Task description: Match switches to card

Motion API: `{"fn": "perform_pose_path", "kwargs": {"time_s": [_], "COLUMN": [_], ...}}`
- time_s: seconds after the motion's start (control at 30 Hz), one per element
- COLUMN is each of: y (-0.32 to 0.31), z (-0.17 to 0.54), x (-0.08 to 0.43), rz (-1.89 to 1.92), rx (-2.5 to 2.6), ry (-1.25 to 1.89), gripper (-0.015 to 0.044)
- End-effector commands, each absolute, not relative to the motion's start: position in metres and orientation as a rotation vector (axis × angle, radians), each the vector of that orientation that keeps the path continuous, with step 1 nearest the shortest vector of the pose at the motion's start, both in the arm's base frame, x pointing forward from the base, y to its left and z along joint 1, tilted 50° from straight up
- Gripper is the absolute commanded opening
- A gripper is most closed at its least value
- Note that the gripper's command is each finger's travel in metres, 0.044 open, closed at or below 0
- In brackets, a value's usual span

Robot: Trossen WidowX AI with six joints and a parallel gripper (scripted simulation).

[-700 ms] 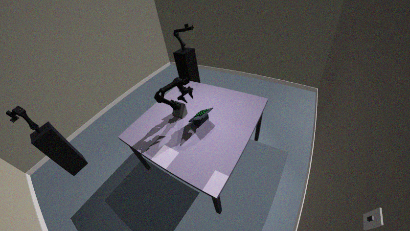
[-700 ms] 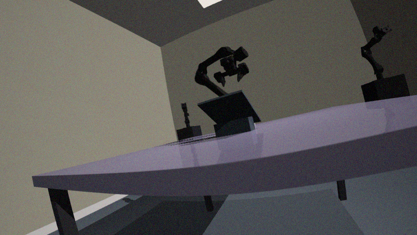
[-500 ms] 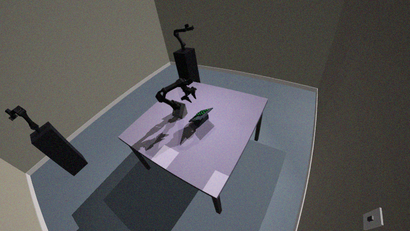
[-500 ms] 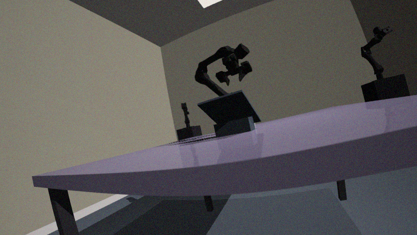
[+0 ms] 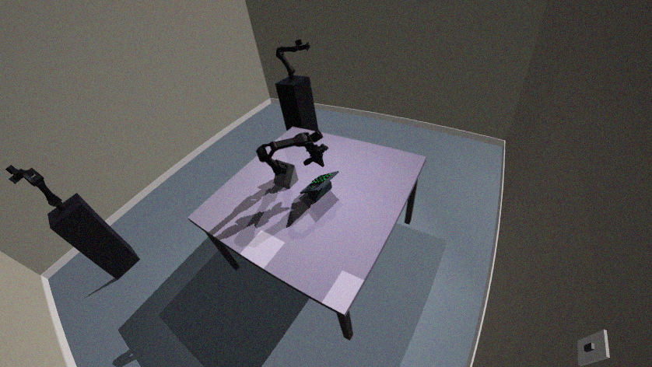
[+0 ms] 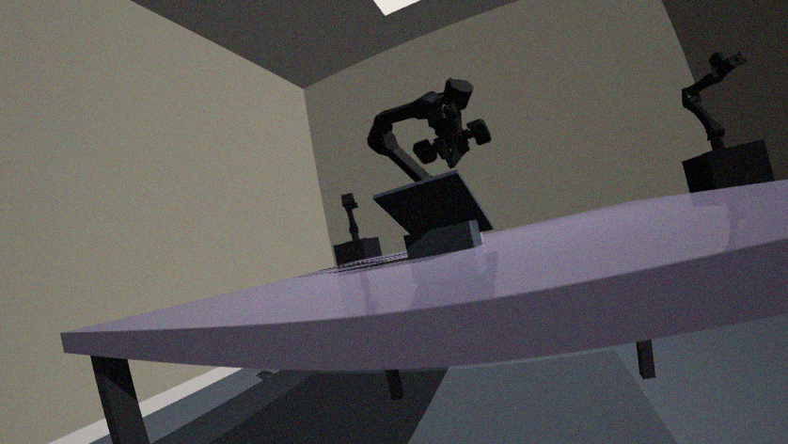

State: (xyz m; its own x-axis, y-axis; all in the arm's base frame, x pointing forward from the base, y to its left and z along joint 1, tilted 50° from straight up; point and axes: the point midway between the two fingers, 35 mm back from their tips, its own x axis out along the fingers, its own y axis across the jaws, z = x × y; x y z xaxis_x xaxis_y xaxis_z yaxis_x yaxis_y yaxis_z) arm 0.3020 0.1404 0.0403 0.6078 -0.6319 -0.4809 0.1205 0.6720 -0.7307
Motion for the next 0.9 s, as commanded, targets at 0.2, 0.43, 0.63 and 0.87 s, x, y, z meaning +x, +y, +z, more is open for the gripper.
{"fn": "perform_pose_path", "kwargs": {"time_s": [0.2, 0.43, 0.63, 0.87], "y": [0.117, 0.109, 0.104, 0.101], "z": [0.025, 0.02, 0.016, 0.015], "x": [0.319, 0.325, 0.33, 0.333], "rz": [-0.484, -0.485, -0.485, -0.485], "rx": [-0.733, -0.733, -0.733, -0.733], "ry": [0.793, 0.792, 0.792, 0.792], "gripper": [0.0, 0.0, 0.0, 0.0]}}
